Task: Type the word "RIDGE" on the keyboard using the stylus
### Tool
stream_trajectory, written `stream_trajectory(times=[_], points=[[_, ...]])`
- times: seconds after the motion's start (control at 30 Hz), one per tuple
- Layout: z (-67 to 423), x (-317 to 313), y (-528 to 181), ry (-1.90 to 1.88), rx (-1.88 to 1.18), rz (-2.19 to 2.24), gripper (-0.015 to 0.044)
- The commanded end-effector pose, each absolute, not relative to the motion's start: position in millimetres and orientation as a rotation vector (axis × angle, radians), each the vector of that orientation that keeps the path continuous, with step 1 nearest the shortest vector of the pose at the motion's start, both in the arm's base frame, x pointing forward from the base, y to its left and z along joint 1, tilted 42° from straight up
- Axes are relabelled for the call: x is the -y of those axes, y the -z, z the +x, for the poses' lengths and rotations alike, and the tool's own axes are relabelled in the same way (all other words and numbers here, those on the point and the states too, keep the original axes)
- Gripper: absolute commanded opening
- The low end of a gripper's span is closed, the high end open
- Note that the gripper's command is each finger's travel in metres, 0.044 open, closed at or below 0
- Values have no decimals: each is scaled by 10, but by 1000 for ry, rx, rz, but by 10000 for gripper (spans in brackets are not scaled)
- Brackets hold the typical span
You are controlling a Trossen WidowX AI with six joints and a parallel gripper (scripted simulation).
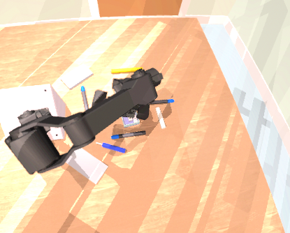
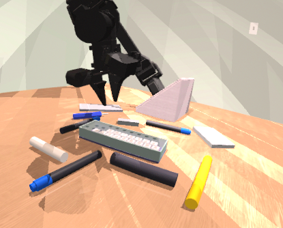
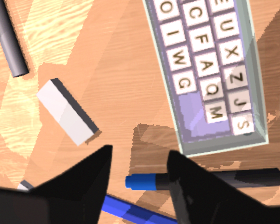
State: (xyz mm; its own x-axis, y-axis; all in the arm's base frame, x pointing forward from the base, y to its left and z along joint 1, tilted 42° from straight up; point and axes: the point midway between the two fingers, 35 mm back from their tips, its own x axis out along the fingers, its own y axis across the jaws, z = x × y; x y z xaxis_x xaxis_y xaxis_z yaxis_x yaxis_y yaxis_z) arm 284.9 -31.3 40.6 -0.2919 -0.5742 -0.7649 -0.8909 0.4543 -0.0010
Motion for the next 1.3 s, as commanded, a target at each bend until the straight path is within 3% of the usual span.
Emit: stream_trajectory(times=[0.0,0.5,1.27], points=[[2599,812,-770,-1433,-1860,-1416,150],[2341,1131,-1002,-2291,-1319,-1536,150],[2337,1179,-973,-2299,-1311,-1538,150]])
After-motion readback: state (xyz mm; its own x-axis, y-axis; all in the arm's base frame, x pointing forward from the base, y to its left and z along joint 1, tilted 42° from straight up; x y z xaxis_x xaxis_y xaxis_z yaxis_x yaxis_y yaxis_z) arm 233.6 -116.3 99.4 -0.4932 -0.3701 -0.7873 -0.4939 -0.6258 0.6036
